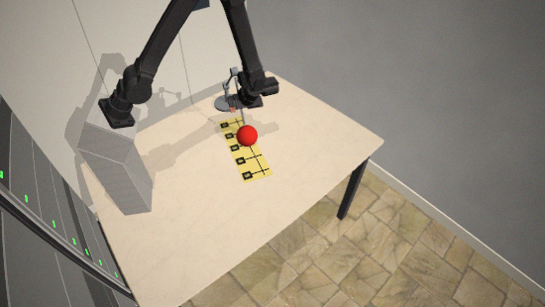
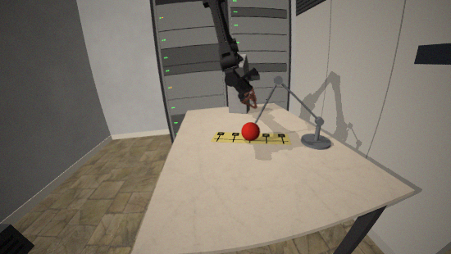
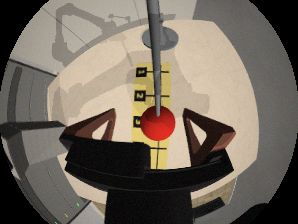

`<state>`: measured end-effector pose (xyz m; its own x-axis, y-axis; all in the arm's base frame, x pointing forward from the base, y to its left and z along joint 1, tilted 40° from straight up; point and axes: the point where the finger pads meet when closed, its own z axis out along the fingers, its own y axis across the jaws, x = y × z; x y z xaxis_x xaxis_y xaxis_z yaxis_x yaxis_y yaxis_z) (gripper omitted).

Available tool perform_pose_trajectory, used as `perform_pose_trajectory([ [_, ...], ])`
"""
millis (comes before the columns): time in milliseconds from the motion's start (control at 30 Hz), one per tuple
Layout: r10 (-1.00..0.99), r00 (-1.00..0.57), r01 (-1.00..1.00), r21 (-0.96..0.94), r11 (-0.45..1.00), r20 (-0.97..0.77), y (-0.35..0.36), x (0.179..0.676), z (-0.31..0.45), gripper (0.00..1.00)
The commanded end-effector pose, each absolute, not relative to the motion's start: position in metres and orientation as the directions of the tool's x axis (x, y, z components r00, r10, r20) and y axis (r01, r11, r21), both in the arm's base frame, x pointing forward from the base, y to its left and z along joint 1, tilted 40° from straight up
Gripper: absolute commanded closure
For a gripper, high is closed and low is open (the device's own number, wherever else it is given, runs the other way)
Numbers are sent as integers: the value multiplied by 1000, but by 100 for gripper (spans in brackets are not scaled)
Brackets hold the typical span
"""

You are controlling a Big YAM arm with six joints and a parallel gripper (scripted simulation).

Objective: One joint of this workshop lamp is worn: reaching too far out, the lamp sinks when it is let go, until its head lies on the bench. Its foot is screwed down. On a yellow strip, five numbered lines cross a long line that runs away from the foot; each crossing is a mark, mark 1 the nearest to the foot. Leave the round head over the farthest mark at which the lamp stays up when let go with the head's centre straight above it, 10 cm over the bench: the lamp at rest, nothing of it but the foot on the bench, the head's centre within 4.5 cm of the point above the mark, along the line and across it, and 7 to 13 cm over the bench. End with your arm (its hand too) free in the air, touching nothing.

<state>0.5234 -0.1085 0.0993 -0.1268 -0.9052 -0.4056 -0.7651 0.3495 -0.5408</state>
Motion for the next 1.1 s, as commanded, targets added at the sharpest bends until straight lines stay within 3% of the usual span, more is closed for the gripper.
perform_pose_trajectory([
  [0, -916, -95, -741, -587, 327, -390, -113, 512, 137, 0],
  [1067, -902, -136, -755, -547, 362, -409, -128, 461, 182, 0],
])
